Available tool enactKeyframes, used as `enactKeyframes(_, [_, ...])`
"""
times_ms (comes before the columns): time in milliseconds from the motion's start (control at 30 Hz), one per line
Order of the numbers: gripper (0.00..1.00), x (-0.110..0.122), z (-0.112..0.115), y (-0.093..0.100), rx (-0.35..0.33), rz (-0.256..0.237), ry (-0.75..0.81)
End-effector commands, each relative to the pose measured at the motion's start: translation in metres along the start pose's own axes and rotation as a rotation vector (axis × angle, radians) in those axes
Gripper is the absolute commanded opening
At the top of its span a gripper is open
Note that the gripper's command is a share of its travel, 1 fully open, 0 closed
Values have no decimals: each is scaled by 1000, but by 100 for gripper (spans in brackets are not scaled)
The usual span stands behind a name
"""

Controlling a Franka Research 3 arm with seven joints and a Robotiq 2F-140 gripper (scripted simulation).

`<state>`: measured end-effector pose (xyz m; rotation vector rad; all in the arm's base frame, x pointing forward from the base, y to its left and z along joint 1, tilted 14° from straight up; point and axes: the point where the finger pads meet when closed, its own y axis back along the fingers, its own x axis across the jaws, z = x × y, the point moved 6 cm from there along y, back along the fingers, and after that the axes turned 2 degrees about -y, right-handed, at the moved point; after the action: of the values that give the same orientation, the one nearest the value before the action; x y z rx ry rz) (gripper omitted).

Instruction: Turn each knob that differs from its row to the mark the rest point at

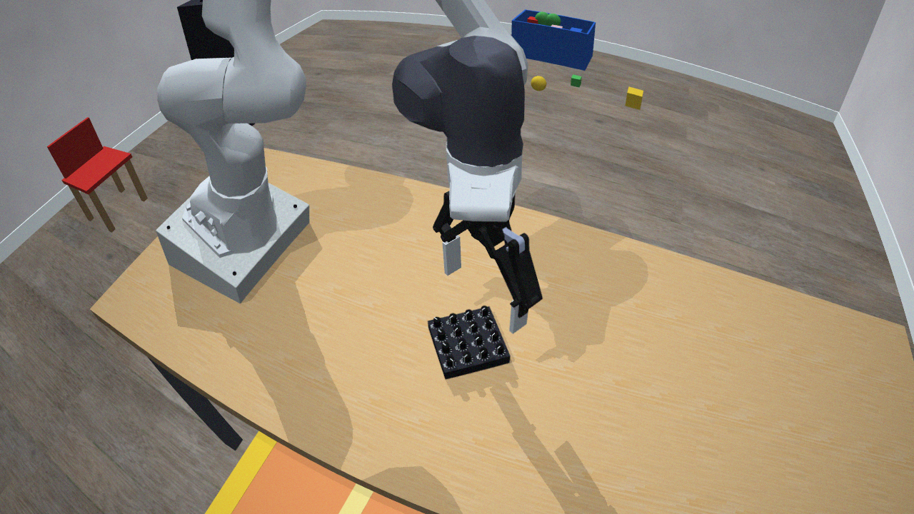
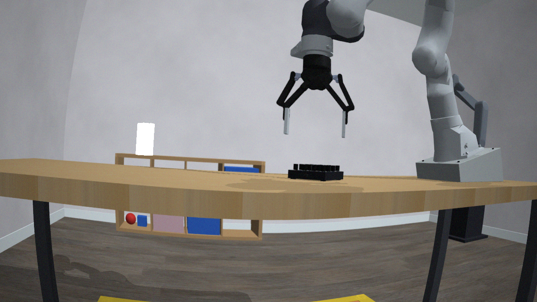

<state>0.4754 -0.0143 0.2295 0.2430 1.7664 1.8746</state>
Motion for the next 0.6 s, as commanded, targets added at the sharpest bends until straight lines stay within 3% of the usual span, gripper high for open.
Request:
enactKeyframes(0, [100,2,4,0,7,12,-156])
enactKeyframes(567, [100,3,16,1,6,15,-398])
